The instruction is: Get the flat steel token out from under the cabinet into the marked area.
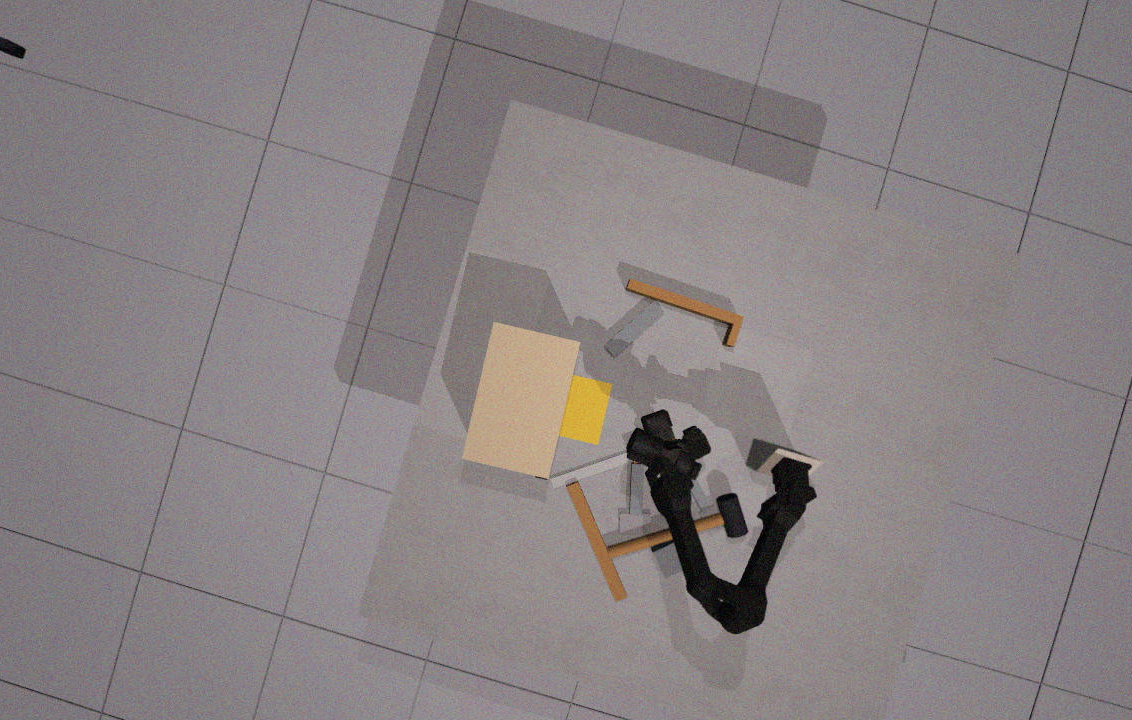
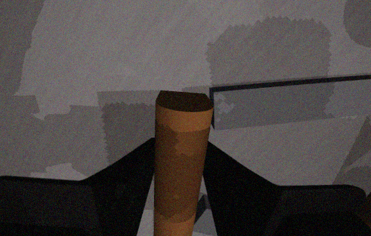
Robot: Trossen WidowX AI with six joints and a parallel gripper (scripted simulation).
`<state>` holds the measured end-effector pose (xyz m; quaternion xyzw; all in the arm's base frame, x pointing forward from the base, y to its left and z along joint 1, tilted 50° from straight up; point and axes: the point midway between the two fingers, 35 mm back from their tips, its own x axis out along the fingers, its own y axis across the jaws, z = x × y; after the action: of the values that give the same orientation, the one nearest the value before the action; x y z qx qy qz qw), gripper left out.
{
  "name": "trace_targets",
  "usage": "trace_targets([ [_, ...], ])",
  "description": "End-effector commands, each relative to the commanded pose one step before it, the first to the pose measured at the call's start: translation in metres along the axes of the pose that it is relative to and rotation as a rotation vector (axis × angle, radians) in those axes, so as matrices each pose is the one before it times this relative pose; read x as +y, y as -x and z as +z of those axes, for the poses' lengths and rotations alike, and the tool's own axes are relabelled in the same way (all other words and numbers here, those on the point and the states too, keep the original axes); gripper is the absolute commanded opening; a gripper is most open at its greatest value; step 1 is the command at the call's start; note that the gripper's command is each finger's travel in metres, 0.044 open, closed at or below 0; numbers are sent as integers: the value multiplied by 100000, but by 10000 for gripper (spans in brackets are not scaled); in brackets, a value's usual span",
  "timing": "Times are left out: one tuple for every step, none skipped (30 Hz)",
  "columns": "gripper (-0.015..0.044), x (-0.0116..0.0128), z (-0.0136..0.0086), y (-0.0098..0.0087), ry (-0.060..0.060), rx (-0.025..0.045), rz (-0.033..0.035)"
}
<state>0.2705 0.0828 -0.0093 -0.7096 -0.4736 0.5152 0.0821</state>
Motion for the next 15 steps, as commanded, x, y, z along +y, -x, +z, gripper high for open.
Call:
trace_targets([
  [111,44,-54,27,292,50,189],
  [105,0,0,0,0,0,0],
  [79,0,0,0,0,0,0],
  [52,0,0,0,0,0,0],
  [26,0,0,0,0,0,0],
  [0,0,0,0,0,0,0],
  [0,-1,23,14,-47,-6,-31],
  [0,-2,40,24,-81,-11,-53],
  [0,-4,60,36,-122,-15,-81],
  [0,-5,67,40,-136,-16,-91],
  [0,-6,79,47,-161,-18,-108],
  [0,0,-2,0,-162,0,-1],
  [0,0,0,-1,-193,0,-1],
  [0,0,-1,-2,-380,0,-2],
  [0,-1,-1,-4,-568,0,-3],
])
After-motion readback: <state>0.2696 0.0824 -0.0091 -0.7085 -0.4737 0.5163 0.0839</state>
